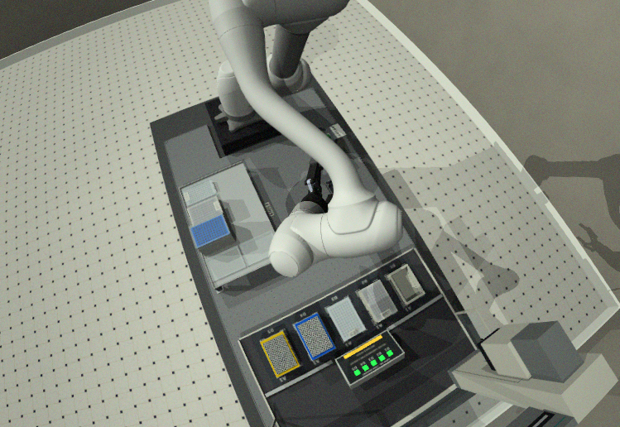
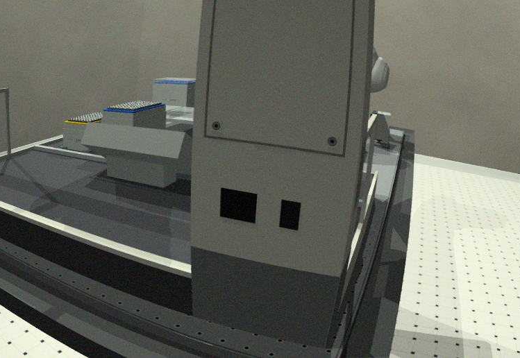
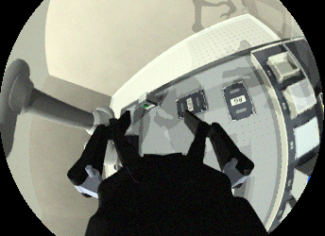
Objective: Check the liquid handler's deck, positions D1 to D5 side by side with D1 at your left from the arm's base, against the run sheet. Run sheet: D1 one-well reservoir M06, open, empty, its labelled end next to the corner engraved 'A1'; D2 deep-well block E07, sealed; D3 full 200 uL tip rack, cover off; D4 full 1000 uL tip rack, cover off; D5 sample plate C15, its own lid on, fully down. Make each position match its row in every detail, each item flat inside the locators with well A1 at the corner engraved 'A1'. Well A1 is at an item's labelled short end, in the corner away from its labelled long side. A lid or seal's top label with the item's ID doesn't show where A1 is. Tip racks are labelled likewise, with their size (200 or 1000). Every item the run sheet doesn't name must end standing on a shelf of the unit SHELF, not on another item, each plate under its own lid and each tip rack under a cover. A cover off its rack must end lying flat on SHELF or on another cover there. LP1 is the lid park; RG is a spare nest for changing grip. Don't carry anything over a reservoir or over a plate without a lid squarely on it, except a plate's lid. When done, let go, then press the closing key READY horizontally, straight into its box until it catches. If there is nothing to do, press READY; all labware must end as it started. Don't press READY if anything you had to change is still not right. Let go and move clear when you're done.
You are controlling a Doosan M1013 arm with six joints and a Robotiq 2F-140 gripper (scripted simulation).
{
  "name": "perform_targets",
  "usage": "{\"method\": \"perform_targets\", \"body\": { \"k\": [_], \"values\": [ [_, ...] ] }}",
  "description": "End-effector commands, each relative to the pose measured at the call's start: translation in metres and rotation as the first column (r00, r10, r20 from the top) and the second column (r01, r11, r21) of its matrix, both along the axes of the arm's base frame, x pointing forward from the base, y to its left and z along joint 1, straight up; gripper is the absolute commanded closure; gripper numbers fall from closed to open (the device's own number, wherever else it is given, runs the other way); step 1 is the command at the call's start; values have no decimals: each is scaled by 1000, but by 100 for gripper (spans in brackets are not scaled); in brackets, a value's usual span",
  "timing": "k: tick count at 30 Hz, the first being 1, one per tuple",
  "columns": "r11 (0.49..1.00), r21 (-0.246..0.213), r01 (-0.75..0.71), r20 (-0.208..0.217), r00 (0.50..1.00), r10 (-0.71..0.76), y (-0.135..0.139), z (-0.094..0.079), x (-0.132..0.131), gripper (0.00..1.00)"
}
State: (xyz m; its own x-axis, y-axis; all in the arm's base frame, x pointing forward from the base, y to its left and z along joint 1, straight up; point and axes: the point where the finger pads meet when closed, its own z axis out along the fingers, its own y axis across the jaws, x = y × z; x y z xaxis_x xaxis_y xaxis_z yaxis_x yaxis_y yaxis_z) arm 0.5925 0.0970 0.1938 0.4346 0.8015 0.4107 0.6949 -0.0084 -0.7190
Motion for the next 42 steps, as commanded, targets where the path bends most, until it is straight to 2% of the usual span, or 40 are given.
{"method": "perform_targets", "body": {
  "k": [1,8,16,19,33,35,42],
  "values": [
    [1000,-10,11,2,1000,-11,-1,1,4,21],
    [988,-100,117,17,993,-116,-17,8,34,21],
    [951,-199,236,46,972,-232,-35,16,69,21],
    [945,-211,251,50,968,-246,-37,17,73,21],
    [818,-366,444,129,894,-428,-69,31,134,21],
    [818,-366,444,129,894,-428,-69,31,134,21],
    [730,-432,530,180,843,-506,-85,38,165,21]
  ]
}}
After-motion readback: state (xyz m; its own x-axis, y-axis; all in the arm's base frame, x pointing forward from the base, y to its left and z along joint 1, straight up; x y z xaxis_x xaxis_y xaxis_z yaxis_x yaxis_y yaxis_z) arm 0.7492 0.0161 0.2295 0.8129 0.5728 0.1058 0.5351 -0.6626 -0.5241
